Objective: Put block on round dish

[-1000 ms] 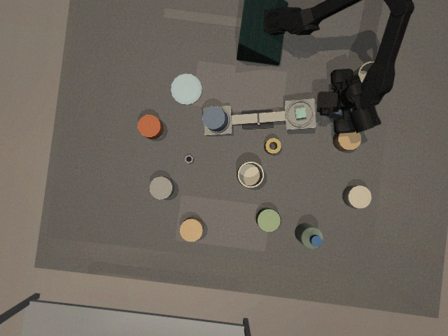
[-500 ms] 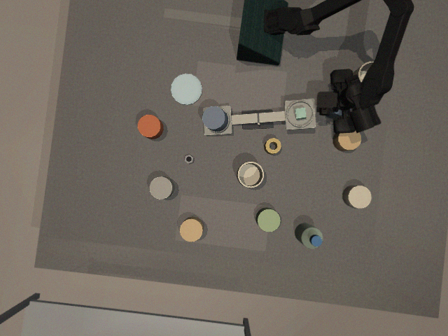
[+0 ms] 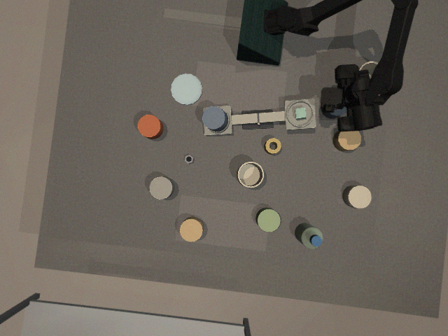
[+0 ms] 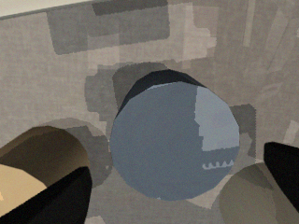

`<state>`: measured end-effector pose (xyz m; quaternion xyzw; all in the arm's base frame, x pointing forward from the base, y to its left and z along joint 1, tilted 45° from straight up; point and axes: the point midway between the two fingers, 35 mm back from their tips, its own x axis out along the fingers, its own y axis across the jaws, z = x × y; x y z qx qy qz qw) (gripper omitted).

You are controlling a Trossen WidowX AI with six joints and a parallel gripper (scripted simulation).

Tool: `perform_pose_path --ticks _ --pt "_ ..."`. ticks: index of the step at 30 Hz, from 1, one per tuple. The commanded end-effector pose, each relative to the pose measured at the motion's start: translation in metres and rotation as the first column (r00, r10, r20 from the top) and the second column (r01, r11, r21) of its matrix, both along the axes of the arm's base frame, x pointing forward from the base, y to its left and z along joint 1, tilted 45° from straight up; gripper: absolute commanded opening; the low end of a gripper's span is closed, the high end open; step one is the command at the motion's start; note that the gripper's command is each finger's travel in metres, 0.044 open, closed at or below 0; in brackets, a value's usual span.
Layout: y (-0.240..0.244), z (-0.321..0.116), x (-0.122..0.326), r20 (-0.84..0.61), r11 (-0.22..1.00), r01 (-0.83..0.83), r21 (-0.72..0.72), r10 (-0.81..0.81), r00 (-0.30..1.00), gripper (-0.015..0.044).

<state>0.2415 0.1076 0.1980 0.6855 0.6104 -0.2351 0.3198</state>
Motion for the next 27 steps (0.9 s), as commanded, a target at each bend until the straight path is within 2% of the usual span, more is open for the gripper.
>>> perform_pose_path --ticks 1,5,9,17,27 --pt "-0.010 0.002 0.006 0.016 0.999 0.035 -0.010 -0.035 0.999 0.0361" --pt "-0.027 -0.002 0.014 0.029 0.998 0.054 -0.030 -0.053 0.998 0.0260" --pt "-0.041 -0.008 0.019 0.029 0.998 0.036 -0.042 -0.034 0.999 0.0260" --pt "-0.125 -0.042 0.027 0.050 0.998 -0.066 -0.019 0.067 0.996 0.0260" --pt "-0.122 -0.048 0.028 0.052 0.998 -0.068 -0.017 0.069 0.996 0.0260"
